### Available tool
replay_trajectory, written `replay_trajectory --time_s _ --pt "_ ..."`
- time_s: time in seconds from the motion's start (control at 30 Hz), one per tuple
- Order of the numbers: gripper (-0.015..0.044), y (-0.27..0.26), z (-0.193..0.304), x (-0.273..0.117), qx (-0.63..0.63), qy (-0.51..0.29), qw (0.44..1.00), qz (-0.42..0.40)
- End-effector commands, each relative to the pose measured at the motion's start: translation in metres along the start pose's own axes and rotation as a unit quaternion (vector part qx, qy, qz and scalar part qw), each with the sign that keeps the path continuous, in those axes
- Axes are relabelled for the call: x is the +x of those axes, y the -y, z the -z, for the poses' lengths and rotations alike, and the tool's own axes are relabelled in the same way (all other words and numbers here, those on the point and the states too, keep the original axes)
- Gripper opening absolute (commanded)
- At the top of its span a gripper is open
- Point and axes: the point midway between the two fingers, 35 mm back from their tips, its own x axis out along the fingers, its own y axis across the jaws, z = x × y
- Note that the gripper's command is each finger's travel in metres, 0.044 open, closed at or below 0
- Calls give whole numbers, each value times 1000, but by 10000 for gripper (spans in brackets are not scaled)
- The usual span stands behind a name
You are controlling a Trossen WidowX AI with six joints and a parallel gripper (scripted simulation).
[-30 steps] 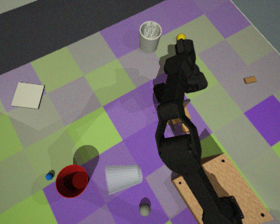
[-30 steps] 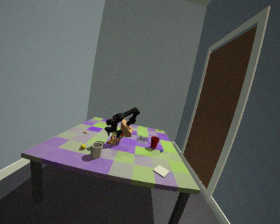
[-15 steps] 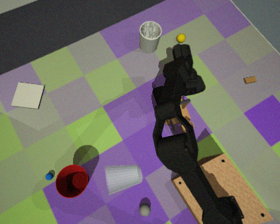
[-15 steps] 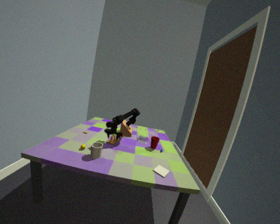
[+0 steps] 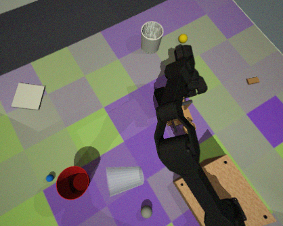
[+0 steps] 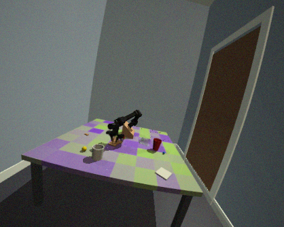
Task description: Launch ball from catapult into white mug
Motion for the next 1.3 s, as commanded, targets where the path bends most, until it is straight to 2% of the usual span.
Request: replay_trajectory --time_s 0.0,0.07,0.1,0.2,0.23,0.47,1.27 --pt "125 1 0 0 0 0 1000 2" --pt "111 1 0 0 0 0 1000 2" --pt "85 1 0 -3 0 0 1000 2" --pt "6 1 -1 -39 0 0 1000 1" --pt "0 1 0 -47 0 0 1000 1" --pt "0 0 -1 -47 1 -1 1000 1" --pt "0 -1 -2 -7 2 -1 1000 0"
